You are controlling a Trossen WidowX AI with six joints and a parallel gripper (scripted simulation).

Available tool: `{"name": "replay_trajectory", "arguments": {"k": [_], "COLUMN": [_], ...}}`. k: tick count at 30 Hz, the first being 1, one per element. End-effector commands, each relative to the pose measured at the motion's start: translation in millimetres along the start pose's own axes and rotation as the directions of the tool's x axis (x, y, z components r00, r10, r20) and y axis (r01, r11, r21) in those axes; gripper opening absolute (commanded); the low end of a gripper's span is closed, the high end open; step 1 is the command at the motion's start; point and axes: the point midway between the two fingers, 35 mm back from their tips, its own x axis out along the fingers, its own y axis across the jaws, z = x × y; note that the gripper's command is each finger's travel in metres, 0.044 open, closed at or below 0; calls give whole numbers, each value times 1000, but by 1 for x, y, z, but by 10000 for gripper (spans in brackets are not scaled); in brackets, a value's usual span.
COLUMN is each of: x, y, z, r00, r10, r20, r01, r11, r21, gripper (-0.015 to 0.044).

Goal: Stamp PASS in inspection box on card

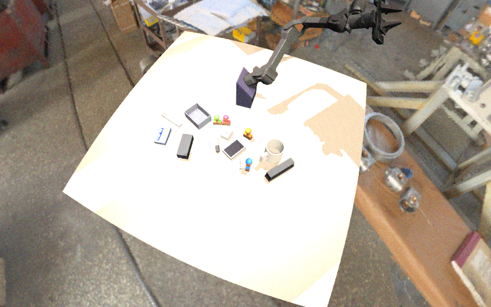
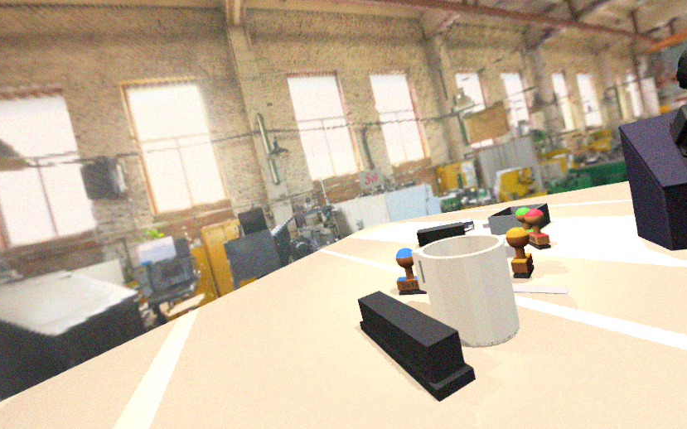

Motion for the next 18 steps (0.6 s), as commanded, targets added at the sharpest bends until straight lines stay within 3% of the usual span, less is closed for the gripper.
{"name": "replay_trajectory", "arguments": {"k": [1, 9, 18], "x": [15, 20, -13], "y": [67, 188, 305], "z": [-20, -75, -153], "r00": [987, 888, 670], "r10": [153, 415, 659], "r20": [-59, -200, -342], "r01": [-153, -412, -610], "r11": [988, 909, 751], "r21": [1, 56, 253], "gripper": [217, 217, 217]}}
